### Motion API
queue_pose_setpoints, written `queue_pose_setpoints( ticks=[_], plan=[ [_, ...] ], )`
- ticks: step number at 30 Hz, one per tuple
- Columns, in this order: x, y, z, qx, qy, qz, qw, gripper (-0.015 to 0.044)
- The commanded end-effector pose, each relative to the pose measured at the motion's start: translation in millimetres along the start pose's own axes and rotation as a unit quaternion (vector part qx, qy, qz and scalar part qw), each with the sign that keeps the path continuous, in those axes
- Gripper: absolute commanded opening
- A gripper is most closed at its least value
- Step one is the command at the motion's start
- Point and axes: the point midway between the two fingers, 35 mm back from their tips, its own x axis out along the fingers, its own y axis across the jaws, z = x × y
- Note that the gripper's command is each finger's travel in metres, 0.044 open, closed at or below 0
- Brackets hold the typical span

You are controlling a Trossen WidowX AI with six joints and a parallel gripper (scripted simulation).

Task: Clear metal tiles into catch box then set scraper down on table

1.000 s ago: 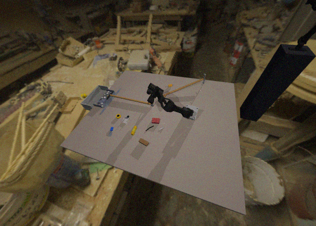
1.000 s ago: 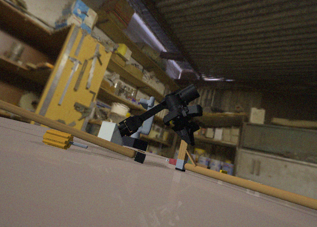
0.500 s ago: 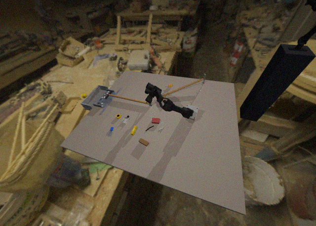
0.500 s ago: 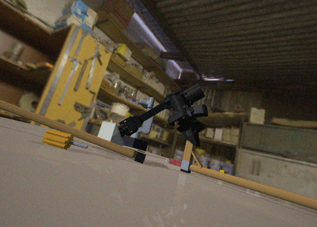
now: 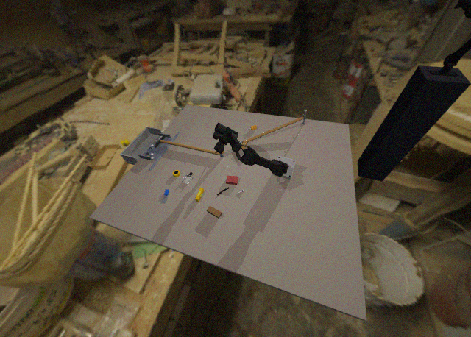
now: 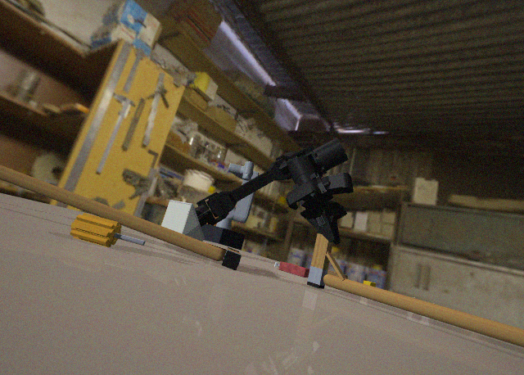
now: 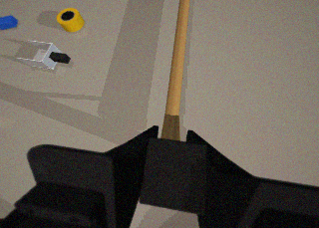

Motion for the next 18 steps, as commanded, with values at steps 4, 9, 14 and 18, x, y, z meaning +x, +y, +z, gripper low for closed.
queue_pose_setpoints(
  ticks=[4,9,14,18],
  plan=[
    [5.1,-0.1,13.4,-0.002,-0.005,-0.001,1.0,0.0],
    [9.1,0.1,18.8,-0.002,-0.005,-0.001,1.0,0.0],
    [13.3,0.4,24.2,-0.002,-0.005,-0.001,1.0,0.0],
    [16.6,0.8,28.5,-0.002,-0.005,-0.001,1.0,0.0]
  ],
)
